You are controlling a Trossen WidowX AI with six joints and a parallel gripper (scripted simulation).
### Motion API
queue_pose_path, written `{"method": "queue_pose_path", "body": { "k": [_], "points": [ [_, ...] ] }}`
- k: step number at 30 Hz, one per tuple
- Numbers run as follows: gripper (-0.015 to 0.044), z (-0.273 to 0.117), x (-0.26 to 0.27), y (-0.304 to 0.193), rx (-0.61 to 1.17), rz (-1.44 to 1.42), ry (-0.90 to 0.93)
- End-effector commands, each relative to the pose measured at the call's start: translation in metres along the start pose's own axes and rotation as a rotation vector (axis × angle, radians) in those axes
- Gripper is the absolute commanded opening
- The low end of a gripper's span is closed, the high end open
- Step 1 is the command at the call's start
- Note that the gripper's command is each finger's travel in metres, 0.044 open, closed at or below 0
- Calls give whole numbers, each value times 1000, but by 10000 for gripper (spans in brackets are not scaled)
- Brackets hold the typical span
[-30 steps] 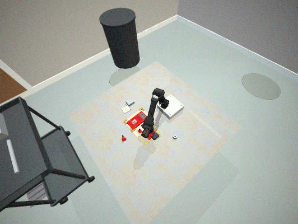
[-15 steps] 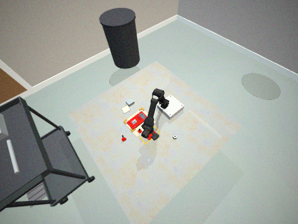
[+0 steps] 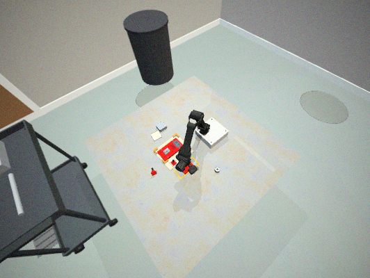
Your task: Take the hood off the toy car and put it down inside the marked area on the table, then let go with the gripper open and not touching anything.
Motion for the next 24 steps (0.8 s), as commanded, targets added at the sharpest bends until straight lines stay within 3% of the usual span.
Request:
{"method": "queue_pose_path", "body": {
  "k": [1,11,17,24],
  "points": [
    [184,0,0,0,0,0,0],
    [440,-7,0,1,0,0,0],
    [440,-70,0,2,6,0,1],
    [440,-73,0,2,6,0,1]
  ]
}}
Point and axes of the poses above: the point midway between the two fingers, 35 mm back from their tips, its own z axis out along the fingers, its own x axis across the jaws, y = z × x, the point moved 10 cm from there along -z, back along the fingers, and after that the axes turned 7 degrees about -z, right-handed, at the moved point
